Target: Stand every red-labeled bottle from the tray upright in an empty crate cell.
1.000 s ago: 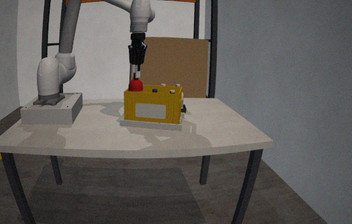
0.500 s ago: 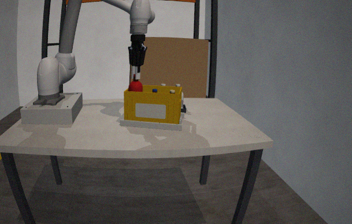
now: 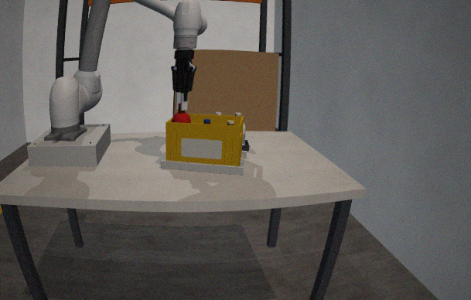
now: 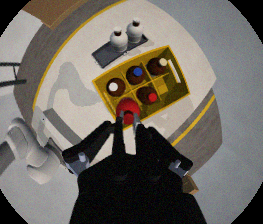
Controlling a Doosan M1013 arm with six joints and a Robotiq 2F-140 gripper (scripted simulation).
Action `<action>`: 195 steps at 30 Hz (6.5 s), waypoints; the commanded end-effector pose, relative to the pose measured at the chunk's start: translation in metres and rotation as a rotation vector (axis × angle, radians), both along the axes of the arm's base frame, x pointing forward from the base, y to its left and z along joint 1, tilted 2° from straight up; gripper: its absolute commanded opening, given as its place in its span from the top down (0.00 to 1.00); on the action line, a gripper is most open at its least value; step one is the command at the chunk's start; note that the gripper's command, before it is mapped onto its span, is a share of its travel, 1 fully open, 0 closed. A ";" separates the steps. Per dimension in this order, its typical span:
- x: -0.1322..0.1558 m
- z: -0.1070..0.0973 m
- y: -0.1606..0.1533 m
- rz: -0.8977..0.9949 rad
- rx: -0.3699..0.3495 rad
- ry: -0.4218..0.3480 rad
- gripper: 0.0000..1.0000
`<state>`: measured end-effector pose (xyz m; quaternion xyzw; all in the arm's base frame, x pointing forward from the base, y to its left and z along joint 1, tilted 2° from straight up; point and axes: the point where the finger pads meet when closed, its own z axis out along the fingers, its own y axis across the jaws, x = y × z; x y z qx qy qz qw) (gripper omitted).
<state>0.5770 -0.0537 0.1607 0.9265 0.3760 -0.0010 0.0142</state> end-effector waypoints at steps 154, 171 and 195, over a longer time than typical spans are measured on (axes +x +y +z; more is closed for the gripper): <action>0.001 -0.057 -0.001 0.000 0.000 0.000 1.00; 0.001 -0.057 -0.001 0.000 0.000 0.000 1.00; 0.001 -0.061 -0.002 0.000 0.000 0.000 1.00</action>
